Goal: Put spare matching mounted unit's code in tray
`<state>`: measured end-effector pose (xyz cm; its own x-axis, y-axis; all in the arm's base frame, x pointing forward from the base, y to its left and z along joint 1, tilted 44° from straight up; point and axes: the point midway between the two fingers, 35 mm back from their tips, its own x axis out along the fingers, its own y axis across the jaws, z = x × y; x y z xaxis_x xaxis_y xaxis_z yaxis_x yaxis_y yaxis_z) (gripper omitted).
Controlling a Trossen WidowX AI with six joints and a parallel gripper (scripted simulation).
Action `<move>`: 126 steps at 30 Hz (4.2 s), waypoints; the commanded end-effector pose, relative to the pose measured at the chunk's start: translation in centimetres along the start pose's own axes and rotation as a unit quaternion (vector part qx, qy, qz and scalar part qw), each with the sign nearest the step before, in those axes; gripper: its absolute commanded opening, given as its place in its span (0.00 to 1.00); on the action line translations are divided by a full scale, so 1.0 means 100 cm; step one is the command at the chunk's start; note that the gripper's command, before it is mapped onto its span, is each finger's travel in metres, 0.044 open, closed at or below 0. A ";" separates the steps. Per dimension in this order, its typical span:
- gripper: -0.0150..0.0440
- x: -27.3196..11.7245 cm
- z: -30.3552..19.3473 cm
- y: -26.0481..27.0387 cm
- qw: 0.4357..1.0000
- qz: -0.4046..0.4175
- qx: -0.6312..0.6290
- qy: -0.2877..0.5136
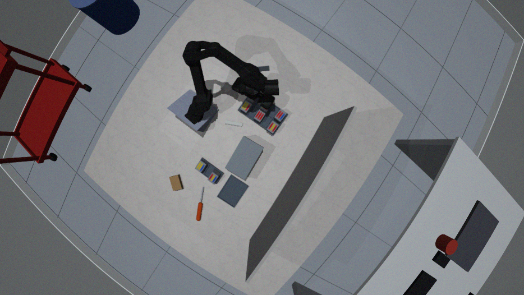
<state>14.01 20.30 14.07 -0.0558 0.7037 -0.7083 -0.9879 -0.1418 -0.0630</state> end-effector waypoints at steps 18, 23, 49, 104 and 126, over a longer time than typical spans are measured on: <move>0.67 0.015 0.000 0.003 1.000 0.002 0.003 -0.002; 0.52 0.015 0.000 0.003 1.000 0.002 0.003 -0.002; 0.25 -0.018 -0.003 -0.001 1.000 0.002 0.002 0.005; 0.25 -0.129 -0.056 -0.067 0.999 -0.012 0.031 0.032; 0.25 -0.145 -0.148 -0.129 0.997 -0.005 0.060 0.047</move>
<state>28.83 2.61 15.56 -0.0359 0.6417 -0.7661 -0.9990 -0.0423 0.0113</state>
